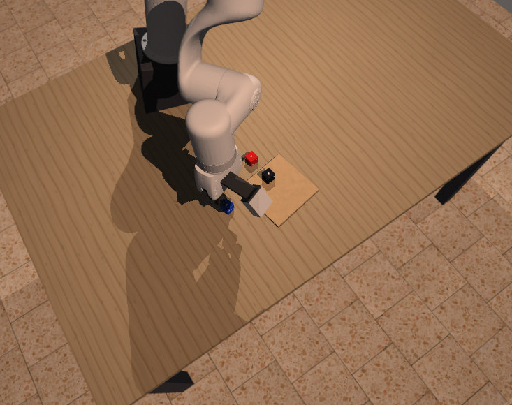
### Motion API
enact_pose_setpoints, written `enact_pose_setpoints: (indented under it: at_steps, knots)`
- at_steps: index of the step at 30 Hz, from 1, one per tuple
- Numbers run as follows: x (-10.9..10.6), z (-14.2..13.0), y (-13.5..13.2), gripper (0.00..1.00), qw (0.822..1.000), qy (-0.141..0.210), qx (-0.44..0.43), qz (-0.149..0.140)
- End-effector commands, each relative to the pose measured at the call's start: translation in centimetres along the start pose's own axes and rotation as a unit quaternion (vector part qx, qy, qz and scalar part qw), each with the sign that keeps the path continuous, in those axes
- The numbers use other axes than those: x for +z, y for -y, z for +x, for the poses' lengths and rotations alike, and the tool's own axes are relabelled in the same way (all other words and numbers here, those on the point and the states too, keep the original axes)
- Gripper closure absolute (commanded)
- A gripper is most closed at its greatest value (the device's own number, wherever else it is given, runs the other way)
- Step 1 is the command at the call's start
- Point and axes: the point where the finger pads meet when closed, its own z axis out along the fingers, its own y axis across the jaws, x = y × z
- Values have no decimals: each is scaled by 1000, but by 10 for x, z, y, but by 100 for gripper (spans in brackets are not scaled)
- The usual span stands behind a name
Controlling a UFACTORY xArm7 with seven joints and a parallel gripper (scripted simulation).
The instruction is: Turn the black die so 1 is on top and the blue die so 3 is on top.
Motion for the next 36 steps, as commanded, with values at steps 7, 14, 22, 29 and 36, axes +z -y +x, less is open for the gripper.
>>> enact_pose_setpoints:
  at_steps: [7, 14, 22, 29, 36]
  knots:
    - [0, 1, -1, 58, 1000, -2, 0, -1]
    - [4, 1, -1, 58, 1000, -2, 0, -1]
    - [10, 1, -1, 58, 1000, -2, 0, -1]
    - [21, 1, -1, 58, 1000, -2, 0, -1]
    - [29, 1, -1, 58, 1000, -2, 0, -1]
